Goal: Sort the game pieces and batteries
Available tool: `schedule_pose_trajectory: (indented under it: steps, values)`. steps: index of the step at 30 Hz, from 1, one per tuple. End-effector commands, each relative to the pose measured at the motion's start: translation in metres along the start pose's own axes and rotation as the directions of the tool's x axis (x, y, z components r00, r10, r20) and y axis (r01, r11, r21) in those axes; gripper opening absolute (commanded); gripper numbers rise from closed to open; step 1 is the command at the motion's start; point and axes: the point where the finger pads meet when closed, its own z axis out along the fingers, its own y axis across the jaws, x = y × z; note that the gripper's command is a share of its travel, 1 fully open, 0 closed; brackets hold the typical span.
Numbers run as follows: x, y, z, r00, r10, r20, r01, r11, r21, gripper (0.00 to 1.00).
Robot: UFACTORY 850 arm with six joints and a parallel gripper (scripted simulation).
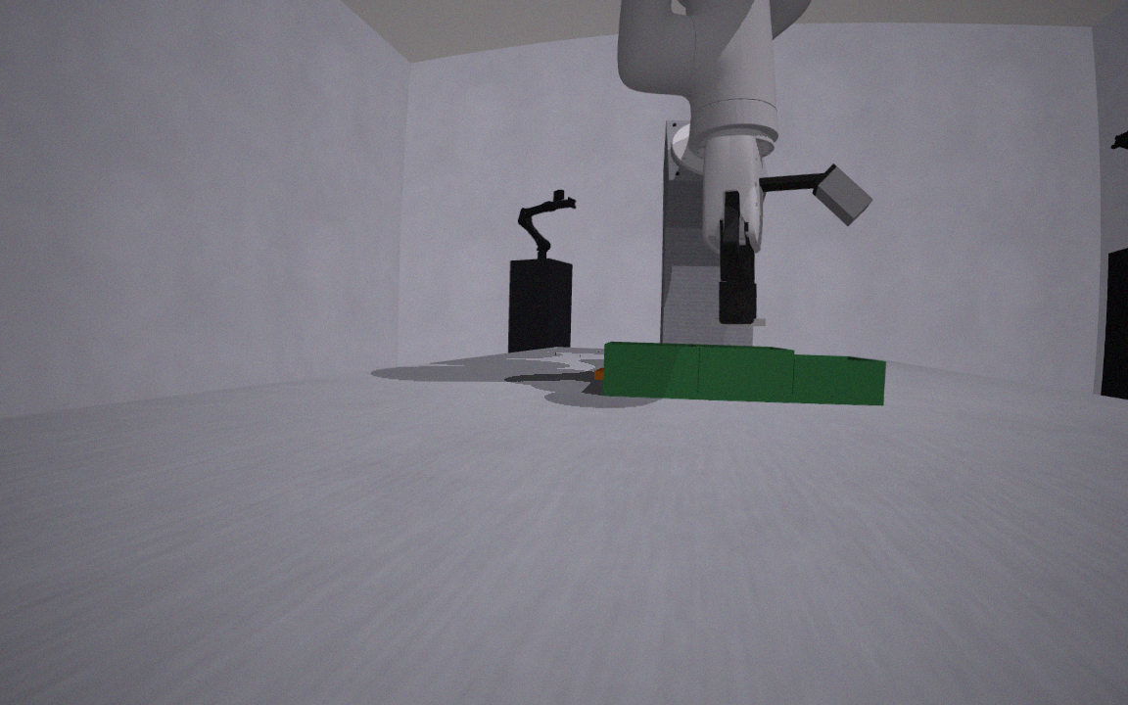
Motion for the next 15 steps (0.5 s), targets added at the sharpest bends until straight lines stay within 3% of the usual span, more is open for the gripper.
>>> schedule_pose_trajectory:
  steps: [1,6,15]
  values:
    - [0.0000,0.0005,-0.0002,0.988,-0.155,0.017,0.155,0.988,-0.010,0.00]
    - [-0.0001,0.0006,-0.0002,0.959,-0.280,0.032,0.281,0.960,-0.015,0.00]
    - [0.0000,0.0006,-0.0002,0.959,-0.280,0.032,0.281,0.960,-0.015,0.00]
